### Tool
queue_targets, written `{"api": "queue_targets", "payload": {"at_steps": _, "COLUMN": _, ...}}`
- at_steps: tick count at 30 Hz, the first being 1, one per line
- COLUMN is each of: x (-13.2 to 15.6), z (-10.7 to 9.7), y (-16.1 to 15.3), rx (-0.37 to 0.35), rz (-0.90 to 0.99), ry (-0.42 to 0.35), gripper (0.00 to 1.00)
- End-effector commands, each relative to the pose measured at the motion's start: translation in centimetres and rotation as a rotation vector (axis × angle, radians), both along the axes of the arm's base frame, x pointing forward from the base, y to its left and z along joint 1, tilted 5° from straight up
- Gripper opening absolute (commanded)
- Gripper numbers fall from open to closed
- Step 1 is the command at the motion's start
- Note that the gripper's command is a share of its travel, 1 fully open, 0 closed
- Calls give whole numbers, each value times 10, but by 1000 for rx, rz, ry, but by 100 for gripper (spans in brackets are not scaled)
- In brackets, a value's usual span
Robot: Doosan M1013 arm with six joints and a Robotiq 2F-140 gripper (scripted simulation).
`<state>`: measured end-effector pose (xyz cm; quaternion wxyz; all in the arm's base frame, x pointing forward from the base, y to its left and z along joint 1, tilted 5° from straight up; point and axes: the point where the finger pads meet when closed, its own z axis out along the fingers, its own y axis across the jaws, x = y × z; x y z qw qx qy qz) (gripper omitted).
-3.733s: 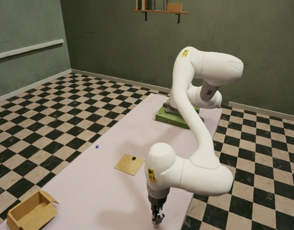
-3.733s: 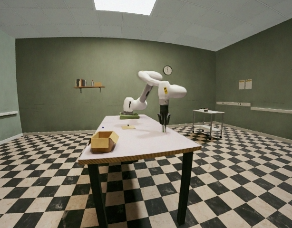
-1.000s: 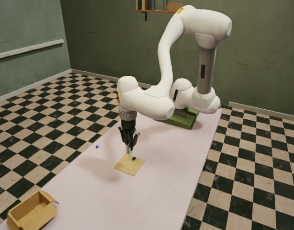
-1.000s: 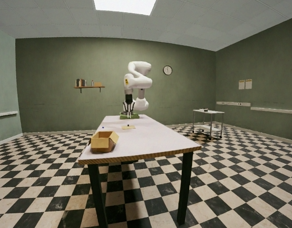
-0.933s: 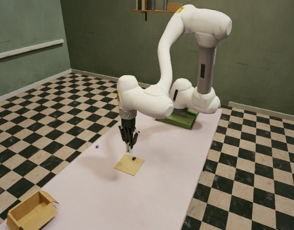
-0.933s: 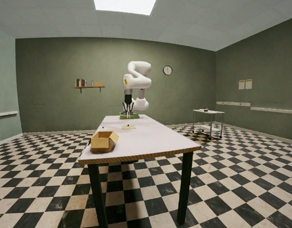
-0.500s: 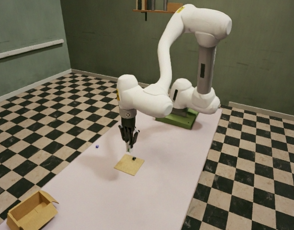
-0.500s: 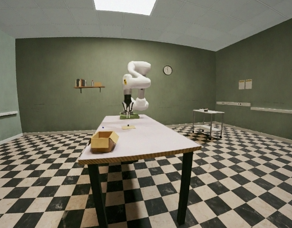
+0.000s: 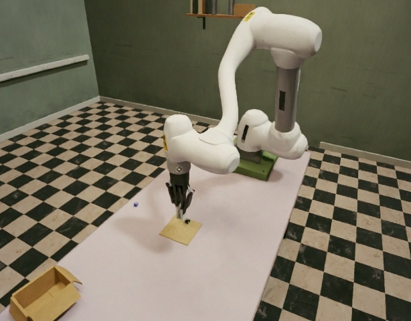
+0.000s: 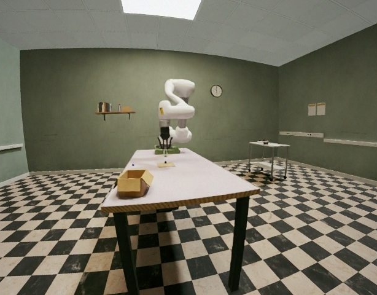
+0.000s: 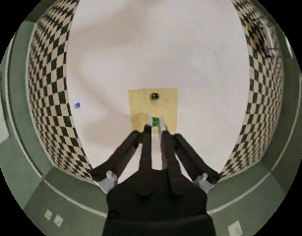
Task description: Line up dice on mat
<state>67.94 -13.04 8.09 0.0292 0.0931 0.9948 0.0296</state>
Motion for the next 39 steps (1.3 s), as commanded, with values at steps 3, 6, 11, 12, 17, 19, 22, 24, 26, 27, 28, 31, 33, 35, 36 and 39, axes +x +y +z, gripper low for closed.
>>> {"api": "queue_targets", "payload": {"at_steps": 3, "x": 2, "z": -16, "y": 0, "rx": 0, "rz": 0, "ry": -2, "gripper": 16}}
{"api": "queue_targets", "payload": {"at_steps": 6, "x": 3, "z": -30, "y": 1, "rx": 0, "rz": 0, "ry": -2, "gripper": 16}}
{"api": "queue_targets", "payload": {"at_steps": 11, "x": 4, "z": -48, "y": 1, "rx": 0, "rz": 0, "ry": -2, "gripper": 16}}
{"api": "queue_targets", "payload": {"at_steps": 12, "x": 4, "z": -50, "y": 1, "rx": 0, "rz": 0, "ry": -2, "gripper": 16}}
{"api": "queue_targets", "payload": {"at_steps": 17, "x": 5, "z": -56, "y": 1, "rx": 0, "rz": 0, "ry": -2, "gripper": 16}}
{"api": "queue_targets", "payload": {"at_steps": 19, "x": 5, "z": -56, "y": 1, "rx": 0, "rz": 0, "ry": -2, "gripper": 16}}
{"api": "queue_targets", "payload": {"at_steps": 22, "x": 5, "z": -57, "y": 1, "rx": 0, "rz": 0, "ry": -2, "gripper": 16}}
{"api": "queue_targets", "payload": {"at_steps": 24, "x": 5, "z": -57, "y": 1, "rx": 0, "rz": 0, "ry": -2, "gripper": 16}}
{"api": "queue_targets", "payload": {"at_steps": 26, "x": 5, "z": -57, "y": 1, "rx": 0, "rz": 0, "ry": -2, "gripper": 16}}
{"api": "queue_targets", "payload": {"at_steps": 27, "x": 5, "z": -57, "y": 1, "rx": 0, "rz": 0, "ry": -2, "gripper": 16}}
{"api": "queue_targets", "payload": {"at_steps": 28, "x": 5, "z": -57, "y": 1, "rx": 0, "rz": 0, "ry": -2, "gripper": 16}}
{"api": "queue_targets", "payload": {"at_steps": 31, "x": 5, "z": -57, "y": 1, "rx": 0, "rz": 0, "ry": -2, "gripper": 16}}
{"api": "queue_targets", "payload": {"at_steps": 33, "x": 5, "z": -57, "y": 1, "rx": 0, "rz": 0, "ry": -2, "gripper": 16}}
{"api": "queue_targets", "payload": {"at_steps": 35, "x": 5, "z": -57, "y": 1, "rx": 0, "rz": 0, "ry": -2, "gripper": 16}}
{"api": "queue_targets", "payload": {"at_steps": 36, "x": 5, "z": -57, "y": 1, "rx": 0, "rz": 0, "ry": -2, "gripper": 16}}
{"api": "queue_targets", "payload": {"at_steps": 39, "x": 5, "z": -57, "y": 1, "rx": 0, "rz": 0, "ry": -2, "gripper": 16}}
